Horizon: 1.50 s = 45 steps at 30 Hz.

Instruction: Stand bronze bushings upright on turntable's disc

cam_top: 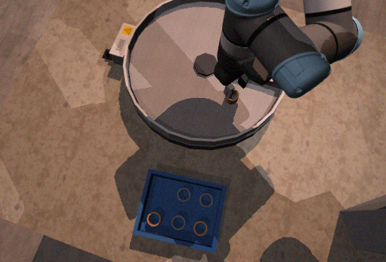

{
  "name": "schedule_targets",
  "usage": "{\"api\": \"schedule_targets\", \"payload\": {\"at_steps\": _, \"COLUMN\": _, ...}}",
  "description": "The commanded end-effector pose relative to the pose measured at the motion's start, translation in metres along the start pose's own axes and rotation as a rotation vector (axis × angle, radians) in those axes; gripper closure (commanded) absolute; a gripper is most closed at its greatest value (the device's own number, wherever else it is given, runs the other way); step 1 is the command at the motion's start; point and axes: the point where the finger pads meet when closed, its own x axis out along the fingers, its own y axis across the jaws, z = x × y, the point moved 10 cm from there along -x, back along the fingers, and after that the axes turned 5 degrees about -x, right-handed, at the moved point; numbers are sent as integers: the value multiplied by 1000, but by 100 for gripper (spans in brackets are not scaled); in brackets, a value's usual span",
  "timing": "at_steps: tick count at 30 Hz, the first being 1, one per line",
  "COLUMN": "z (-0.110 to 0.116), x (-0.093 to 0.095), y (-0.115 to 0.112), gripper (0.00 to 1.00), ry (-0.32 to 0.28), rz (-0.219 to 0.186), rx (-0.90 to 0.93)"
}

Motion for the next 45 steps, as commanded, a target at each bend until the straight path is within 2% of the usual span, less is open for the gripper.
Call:
{"api": "schedule_targets", "payload": {"at_steps": 1, "z": -1, "x": -16, "y": 0, "gripper": 22, "ry": 4, "rz": -1, "rx": 0}}
{"api": "schedule_targets", "payload": {"at_steps": 45, "z": -2, "x": -15, "y": 5, "gripper": 24, "ry": 1, "rz": -1, "rx": 1}}
